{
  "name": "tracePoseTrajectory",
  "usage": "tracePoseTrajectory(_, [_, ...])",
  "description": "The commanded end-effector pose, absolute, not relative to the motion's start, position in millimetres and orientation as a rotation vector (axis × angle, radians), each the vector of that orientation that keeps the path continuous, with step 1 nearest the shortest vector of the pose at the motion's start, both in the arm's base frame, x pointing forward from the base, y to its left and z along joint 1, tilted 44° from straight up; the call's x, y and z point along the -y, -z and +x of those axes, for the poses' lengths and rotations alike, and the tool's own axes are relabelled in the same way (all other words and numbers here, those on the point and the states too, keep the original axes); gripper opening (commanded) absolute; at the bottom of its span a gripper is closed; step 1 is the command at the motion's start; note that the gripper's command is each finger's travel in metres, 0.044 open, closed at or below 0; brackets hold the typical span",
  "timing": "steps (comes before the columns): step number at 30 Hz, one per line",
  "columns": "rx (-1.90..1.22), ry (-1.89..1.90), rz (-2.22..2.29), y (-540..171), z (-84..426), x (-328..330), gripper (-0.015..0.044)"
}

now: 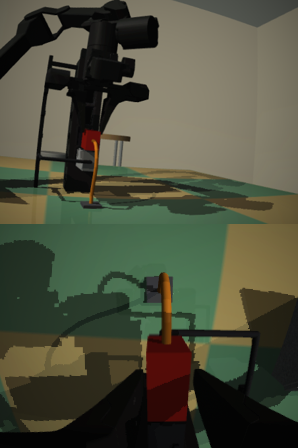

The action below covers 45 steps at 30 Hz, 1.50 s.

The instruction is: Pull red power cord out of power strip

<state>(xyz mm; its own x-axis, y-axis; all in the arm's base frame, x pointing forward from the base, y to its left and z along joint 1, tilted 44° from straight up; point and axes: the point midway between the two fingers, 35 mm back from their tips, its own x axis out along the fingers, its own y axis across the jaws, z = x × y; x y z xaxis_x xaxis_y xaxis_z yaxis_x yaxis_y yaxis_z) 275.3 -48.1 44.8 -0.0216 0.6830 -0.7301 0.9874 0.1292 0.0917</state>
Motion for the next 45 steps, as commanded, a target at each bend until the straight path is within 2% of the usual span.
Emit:
tracePoseTrajectory(1, [-1.769,0.607,1.617,-45,275,49,0.0081])
tracePoseTrajectory(2, [-1.769,0.607,1.617,-45,275,49,0.0055])
tracePoseTrajectory(10, [-1.769,0.607,1.617,-45,275,49,0.0002])
tracePoseTrajectory(33, [-1.765,0.609,1.619,-25,283,73,0.0000])
tracePoseTrajectory(45, [-1.765,0.607,1.625,-28,280,65,0.0315])
